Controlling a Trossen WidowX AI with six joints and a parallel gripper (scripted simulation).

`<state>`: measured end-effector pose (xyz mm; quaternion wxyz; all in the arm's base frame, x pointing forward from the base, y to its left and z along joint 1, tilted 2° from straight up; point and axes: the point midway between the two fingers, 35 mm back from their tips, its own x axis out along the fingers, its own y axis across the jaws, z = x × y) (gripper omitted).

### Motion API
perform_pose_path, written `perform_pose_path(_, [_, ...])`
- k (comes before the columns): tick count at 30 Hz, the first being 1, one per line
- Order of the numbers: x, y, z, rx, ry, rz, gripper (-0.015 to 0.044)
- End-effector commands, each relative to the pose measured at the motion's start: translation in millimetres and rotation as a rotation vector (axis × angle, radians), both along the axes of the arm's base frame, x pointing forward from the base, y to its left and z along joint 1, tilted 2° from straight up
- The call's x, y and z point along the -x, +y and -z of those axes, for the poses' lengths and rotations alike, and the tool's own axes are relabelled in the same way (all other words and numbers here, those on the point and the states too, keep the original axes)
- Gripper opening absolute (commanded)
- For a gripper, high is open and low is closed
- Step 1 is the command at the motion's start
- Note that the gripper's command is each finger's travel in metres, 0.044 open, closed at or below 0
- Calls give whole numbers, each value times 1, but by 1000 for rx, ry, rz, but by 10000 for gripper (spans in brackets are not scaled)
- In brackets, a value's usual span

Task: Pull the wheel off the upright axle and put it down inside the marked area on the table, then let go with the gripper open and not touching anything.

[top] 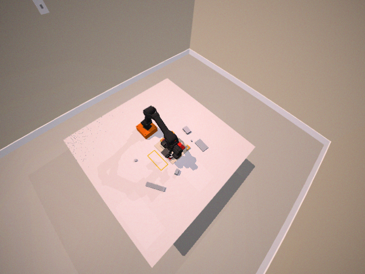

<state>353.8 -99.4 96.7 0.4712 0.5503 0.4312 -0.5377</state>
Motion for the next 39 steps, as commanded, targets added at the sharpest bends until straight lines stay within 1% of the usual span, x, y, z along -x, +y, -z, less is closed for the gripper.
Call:
perform_pose_path(1, [0, 1, 0, 2, 3, 9, 300])
perform_pose_path(5, [-1, 0, 15, 2, 3, 9, 300])
perform_pose_path(13, [0, -3, 66, 2, 4, 9, 300])
perform_pose_path(17, [1, -4, 73, 2, 4, 9, 300])
perform_pose_path(19, [2, -3, 71, -4, 13, 12, 247])
perform_pose_path(31, [2, -3, 71, -4, 13, 12, 168])
perform_pose_path(37, [2, -3, 70, -4, 13, 12, 10])
perform_pose_path(39, [2, -3, 69, -4, 13, 12, 0])
